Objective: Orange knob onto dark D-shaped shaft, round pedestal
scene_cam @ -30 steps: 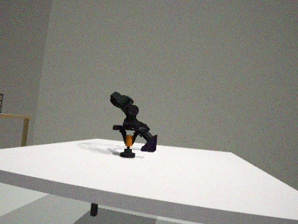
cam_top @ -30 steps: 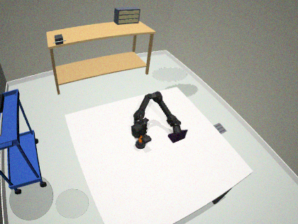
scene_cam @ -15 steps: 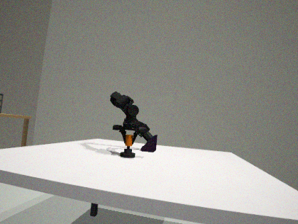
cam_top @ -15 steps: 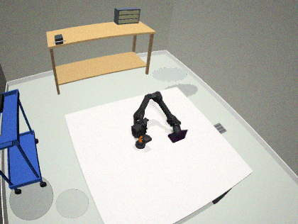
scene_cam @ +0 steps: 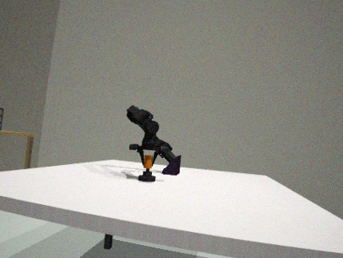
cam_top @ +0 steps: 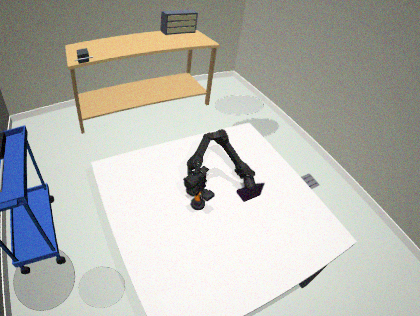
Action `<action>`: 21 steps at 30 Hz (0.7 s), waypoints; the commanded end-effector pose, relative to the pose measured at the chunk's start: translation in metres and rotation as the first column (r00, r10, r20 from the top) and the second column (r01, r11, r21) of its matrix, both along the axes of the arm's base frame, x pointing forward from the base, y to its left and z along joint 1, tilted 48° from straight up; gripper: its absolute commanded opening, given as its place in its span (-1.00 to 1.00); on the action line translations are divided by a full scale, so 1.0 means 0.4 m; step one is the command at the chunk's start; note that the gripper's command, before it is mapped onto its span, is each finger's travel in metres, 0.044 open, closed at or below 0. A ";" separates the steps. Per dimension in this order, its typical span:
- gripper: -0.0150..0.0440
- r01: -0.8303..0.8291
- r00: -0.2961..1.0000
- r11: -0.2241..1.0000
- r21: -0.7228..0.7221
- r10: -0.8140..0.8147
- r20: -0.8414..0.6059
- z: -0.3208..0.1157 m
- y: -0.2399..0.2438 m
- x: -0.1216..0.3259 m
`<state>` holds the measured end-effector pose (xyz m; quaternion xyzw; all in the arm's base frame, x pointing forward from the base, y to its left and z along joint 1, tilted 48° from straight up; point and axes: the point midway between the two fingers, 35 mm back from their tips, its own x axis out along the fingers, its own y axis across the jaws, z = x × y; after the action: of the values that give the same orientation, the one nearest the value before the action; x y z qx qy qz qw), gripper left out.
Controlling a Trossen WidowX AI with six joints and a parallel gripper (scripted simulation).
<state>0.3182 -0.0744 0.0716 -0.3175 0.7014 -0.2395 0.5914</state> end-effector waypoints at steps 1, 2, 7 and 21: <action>-0.49 -0.009 1.000 1.000 0.000 0.009 0.003 -0.001 -0.004 0.007; -0.49 -0.009 1.000 1.000 0.000 0.009 0.003 0.000 -0.004 0.007; -0.49 -0.009 1.000 1.000 0.000 0.009 0.003 0.000 -0.004 0.008; -0.49 -0.026 1.000 1.000 0.003 0.027 -0.016 0.006 0.006 0.006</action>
<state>0.3186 -0.0746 0.0716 -0.3215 0.7028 -0.2354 0.5894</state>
